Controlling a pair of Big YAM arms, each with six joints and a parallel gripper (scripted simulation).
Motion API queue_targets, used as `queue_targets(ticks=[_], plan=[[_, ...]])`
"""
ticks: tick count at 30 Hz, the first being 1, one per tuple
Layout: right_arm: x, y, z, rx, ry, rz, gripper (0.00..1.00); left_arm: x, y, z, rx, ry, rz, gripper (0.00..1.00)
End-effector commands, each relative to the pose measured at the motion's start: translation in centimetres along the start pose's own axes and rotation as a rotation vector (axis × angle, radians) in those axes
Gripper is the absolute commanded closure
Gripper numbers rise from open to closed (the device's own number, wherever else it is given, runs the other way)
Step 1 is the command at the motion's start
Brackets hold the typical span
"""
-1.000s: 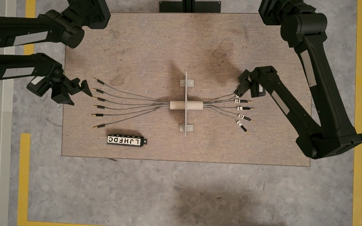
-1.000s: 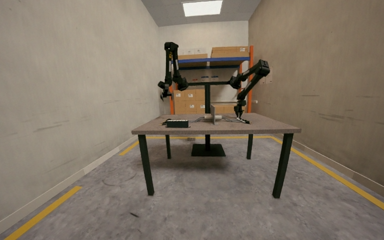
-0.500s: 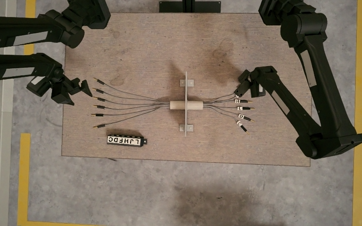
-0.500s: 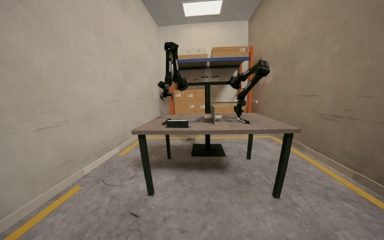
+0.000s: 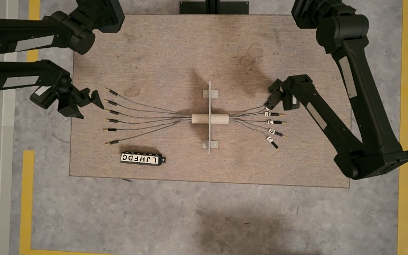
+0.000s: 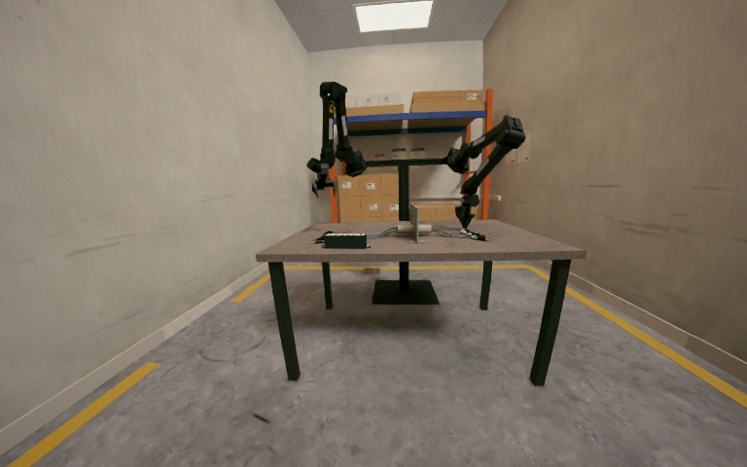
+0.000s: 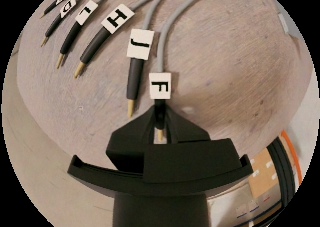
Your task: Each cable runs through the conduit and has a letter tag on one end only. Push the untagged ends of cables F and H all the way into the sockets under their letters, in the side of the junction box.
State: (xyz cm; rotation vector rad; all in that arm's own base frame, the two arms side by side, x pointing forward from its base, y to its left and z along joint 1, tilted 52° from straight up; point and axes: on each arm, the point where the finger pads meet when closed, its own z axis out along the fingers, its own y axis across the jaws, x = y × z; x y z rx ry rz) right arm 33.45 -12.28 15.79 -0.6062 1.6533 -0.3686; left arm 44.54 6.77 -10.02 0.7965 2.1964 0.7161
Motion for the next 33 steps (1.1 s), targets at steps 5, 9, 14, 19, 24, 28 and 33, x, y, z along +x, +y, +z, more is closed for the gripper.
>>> queue_targets(ticks=[5,9,14,19,24,28,33], plan=[[-0.1,0.1,-0.1,0.003,-0.005,0.011,0.00,1.0,0.7,-0.6,-0.001,0.013,0.007,0.95],[-0.1,0.1,-0.1,0.003,-0.005,0.011,0.00,1.9,0.4,-0.6,0.009,0.029,0.008,0.95],[-0.1,0.1,-0.1,0.003,-0.005,0.011,0.00,2.3,1.5,-0.7,-0.005,0.030,0.002,0.95],[-0.1,0.1,-0.1,0.003,-0.005,0.011,0.00,3.0,2.0,-0.7,-0.005,0.037,0.000,0.95],[-0.1,0.1,-0.1,0.003,-0.005,0.011,0.00,3.4,3.1,-0.6,-0.015,0.034,-0.002,0.95],[-0.1,0.1,-0.1,0.003,-0.005,0.011,0.00,4.2,3.5,-0.6,-0.007,0.035,-0.001,0.95],[-0.1,0.1,-0.1,0.003,-0.005,0.011,0.00,4.8,4.5,-0.5,-0.006,0.029,0.001,0.95]])
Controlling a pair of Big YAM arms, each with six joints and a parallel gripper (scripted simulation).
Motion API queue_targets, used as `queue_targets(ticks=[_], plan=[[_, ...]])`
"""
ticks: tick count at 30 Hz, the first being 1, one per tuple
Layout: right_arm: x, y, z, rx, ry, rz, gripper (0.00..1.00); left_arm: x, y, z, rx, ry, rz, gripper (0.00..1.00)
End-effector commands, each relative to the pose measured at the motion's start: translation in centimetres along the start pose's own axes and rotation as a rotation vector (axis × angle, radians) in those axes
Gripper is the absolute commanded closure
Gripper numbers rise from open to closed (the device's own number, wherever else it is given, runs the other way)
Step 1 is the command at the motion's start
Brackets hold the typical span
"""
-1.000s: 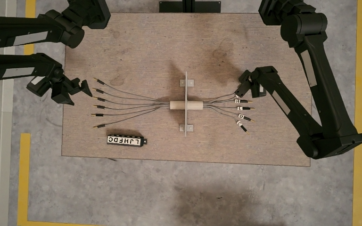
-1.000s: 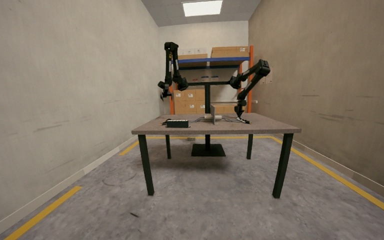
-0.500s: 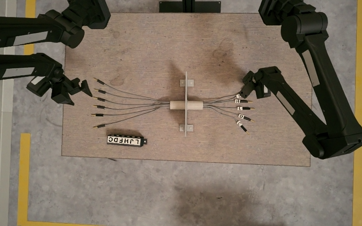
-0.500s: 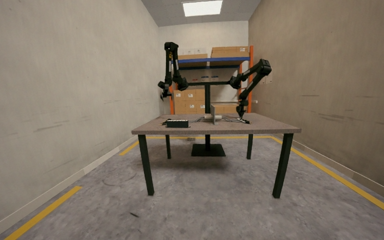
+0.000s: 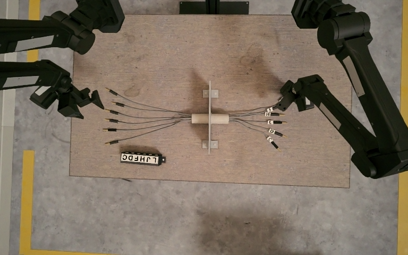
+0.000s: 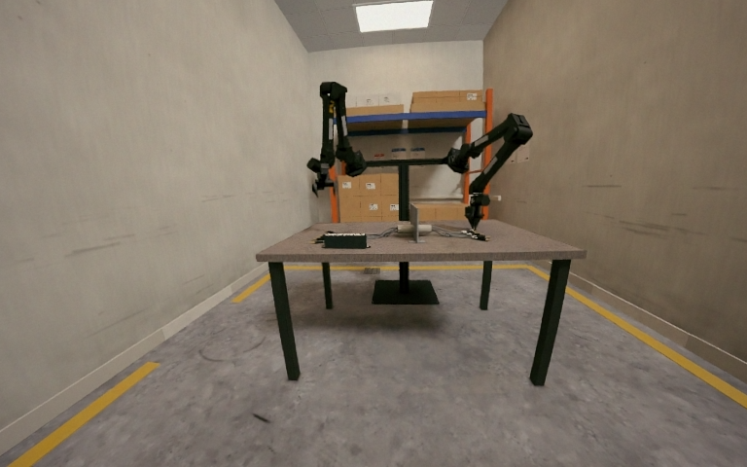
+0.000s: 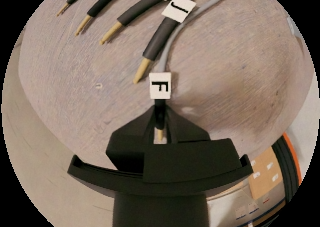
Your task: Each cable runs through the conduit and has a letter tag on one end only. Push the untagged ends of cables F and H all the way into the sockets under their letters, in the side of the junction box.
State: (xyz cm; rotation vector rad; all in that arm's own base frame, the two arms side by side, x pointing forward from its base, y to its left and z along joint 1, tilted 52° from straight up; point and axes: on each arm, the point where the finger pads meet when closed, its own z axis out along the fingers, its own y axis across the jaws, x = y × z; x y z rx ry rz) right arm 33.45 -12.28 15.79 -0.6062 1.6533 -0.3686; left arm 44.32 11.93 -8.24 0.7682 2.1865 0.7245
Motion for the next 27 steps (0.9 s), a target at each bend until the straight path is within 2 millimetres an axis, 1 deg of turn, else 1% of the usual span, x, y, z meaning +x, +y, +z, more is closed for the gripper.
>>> queue_targets(ticks=[1,2,5,6,11,14,16,18,25,26,27], plan=[[-0.1,0.1,-0.1,0.003,-0.005,0.011,0.00,1.8,0.2,-0.6,0.013,0.032,0.019,0.95],[-0.1,0.1,-0.1,0.003,-0.005,0.011,0.00,1.6,0.8,-0.2,0.003,0.024,0.018,0.95],[-0.1,0.1,-0.1,0.003,-0.005,0.011,0.00,1.9,0.6,-0.2,0.016,0.023,0.022,0.95],[-0.1,0.1,-0.1,0.003,-0.005,0.011,0.00,1.8,1.1,-0.3,0.011,0.016,0.023,0.95],[-0.1,0.1,-0.1,0.003,-0.005,0.011,0.00,2.3,1.3,-0.2,0.014,0.021,0.023,0.95],[-0.1,0.1,-0.1,0.003,-0.005,0.011,0.00,2.2,2.0,-0.3,0.010,0.011,0.024,0.95],[-0.1,0.1,-0.1,0.003,-0.005,0.011,0.00,2.5,1.3,-0.2,0.023,0.018,0.027,0.95],[-0.1,0.1,-0.1,0.003,-0.005,0.011,0.00,2.6,1.6,-0.3,0.023,0.014,0.026,0.95],[-0.1,0.1,-0.1,0.003,-0.005,0.011,0.00,2.1,1.4,-0.3,0.025,0.007,0.034,0.95],[-0.1,0.1,-0.1,0.003,-0.005,0.011,0.00,2.1,1.4,-0.3,0.025,0.007,0.034,0.84],[-0.1,0.1,-0.1,0.003,-0.005,0.011,0.00,2.1,1.4,-0.3,0.025,0.007,0.034,0.78]])
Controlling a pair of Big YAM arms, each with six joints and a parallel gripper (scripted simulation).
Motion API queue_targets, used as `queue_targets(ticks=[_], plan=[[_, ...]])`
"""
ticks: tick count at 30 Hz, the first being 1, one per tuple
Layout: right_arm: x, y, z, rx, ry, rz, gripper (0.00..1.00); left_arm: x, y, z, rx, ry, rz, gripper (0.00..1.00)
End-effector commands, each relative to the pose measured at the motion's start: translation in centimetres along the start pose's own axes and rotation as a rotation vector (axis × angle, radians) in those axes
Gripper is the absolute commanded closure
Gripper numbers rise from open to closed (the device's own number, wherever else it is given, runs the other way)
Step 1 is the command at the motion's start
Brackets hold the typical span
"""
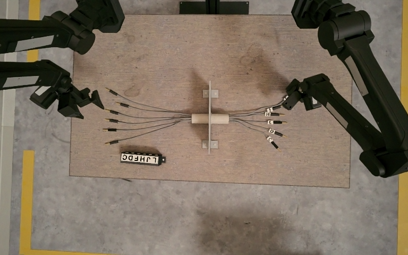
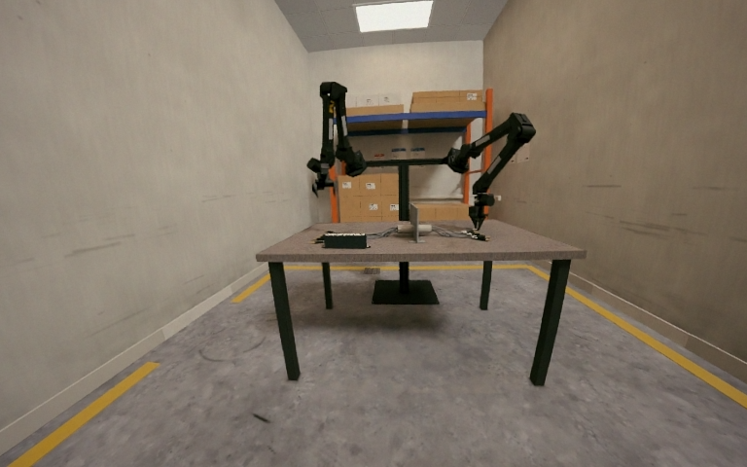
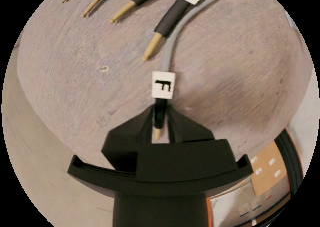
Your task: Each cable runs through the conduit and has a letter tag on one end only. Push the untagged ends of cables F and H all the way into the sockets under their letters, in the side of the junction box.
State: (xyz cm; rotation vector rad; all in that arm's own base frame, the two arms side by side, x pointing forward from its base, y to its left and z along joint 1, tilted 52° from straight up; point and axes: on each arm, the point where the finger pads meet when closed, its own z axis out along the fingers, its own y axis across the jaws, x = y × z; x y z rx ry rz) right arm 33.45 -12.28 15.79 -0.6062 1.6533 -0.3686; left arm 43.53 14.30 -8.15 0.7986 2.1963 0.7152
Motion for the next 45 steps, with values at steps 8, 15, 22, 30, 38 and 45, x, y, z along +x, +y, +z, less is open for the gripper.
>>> queue_targets(ticks=[8,15,22,30,38,45], plan=[[-0.1,0.1,-0.1,0.003,-0.005,0.011,0.00,1.3,-0.3,-2.2,0.036,0.029,0.008,0.65],[-0.1,0.1,-0.1,0.003,-0.005,0.011,0.00,1.1,-0.5,-3.1,0.038,0.025,0.015,0.65],[-0.1,0.1,-0.1,0.003,-0.005,0.011,0.00,0.4,-0.8,-5.0,0.045,0.012,0.010,0.20],[-0.1,0.1,-0.1,0.003,-0.005,0.011,0.00,1.1,-0.9,-7.6,0.040,0.023,0.004,0.00],[-0.1,0.1,-0.1,0.003,-0.005,0.011,0.00,0.3,-0.4,-6.1,0.008,0.007,-0.006,0.00],[0.1,0.4,0.0,-0.003,-0.004,0.039,0.11,-0.1,0.2,-6.3,-0.006,-0.003,-0.017,0.11]])
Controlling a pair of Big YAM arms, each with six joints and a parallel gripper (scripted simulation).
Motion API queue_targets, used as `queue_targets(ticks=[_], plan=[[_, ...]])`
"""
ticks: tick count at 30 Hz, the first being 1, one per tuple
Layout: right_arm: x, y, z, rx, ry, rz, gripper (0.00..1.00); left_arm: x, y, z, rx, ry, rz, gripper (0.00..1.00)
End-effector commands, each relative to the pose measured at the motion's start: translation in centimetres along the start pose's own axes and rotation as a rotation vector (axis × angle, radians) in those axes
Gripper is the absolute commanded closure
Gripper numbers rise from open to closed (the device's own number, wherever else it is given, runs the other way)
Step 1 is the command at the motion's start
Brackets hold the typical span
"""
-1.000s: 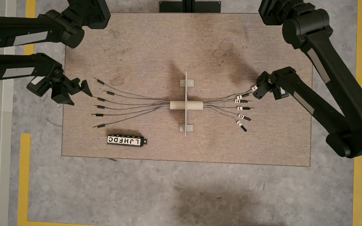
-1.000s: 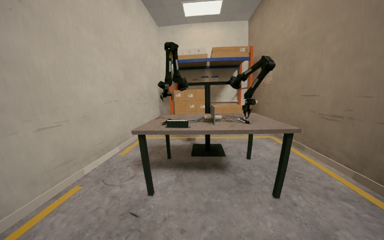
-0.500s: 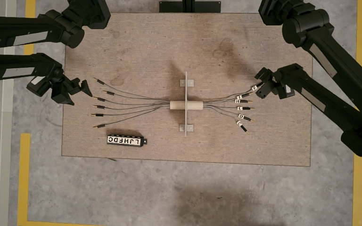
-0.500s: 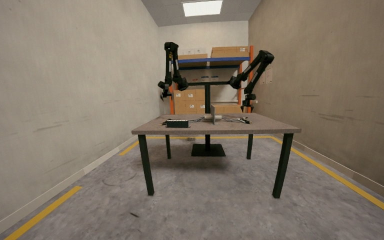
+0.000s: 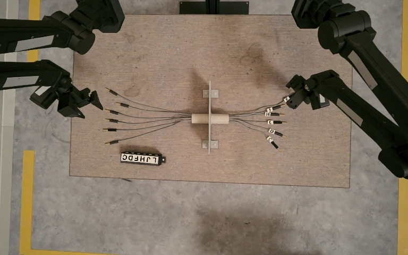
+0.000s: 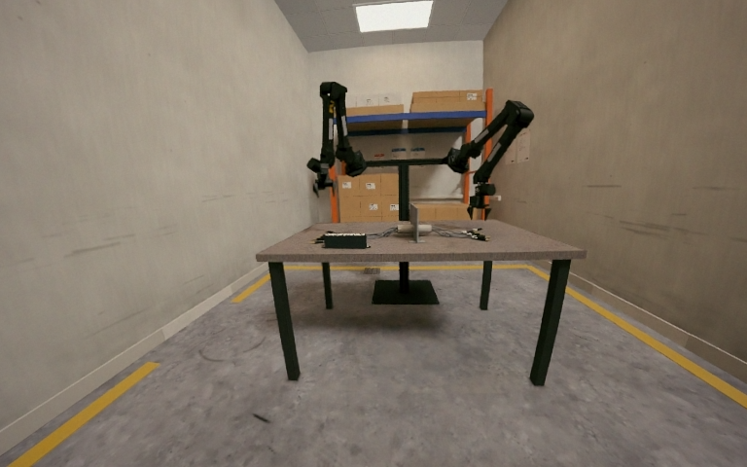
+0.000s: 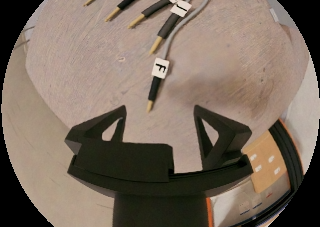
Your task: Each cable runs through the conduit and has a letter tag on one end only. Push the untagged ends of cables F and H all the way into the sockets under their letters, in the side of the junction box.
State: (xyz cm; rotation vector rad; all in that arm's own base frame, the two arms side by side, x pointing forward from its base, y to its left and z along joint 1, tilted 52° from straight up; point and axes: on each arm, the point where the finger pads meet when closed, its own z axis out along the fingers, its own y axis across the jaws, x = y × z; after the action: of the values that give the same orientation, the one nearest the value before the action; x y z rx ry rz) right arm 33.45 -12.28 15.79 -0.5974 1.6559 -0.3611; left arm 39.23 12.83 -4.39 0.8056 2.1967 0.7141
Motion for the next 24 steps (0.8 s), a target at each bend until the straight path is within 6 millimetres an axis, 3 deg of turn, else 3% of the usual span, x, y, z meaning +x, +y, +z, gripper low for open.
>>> queue_targets(ticks=[1,5,12,15,18,24], plan=[[0.0,0.4,0.2,-0.007,-0.008,0.050,0.23,-0.2,0.1,-0.4,-0.010,-0.010,-0.038,0.23],[0.5,0.4,1.0,-0.013,0.019,0.235,0.65,-3.0,1.3,-0.2,-0.031,-0.105,-0.156,0.65],[2.2,0.3,3.1,0.012,0.092,0.549,0.65,-8.1,2.5,-0.1,0.001,-0.303,-0.379,0.65],[2.8,0.3,3.9,0.028,0.121,0.670,0.65,-9.6,2.7,-0.3,0.025,-0.350,-0.481,0.65],[3.0,0.3,4.1,0.032,0.128,0.713,0.65,-9.5,2.1,-0.6,0.044,-0.347,-0.519,0.65],[4.7,0.6,6.0,0.084,0.193,0.982,0.65,-12.7,3.3,-0.3,0.090,-0.405,-0.749,0.65]])
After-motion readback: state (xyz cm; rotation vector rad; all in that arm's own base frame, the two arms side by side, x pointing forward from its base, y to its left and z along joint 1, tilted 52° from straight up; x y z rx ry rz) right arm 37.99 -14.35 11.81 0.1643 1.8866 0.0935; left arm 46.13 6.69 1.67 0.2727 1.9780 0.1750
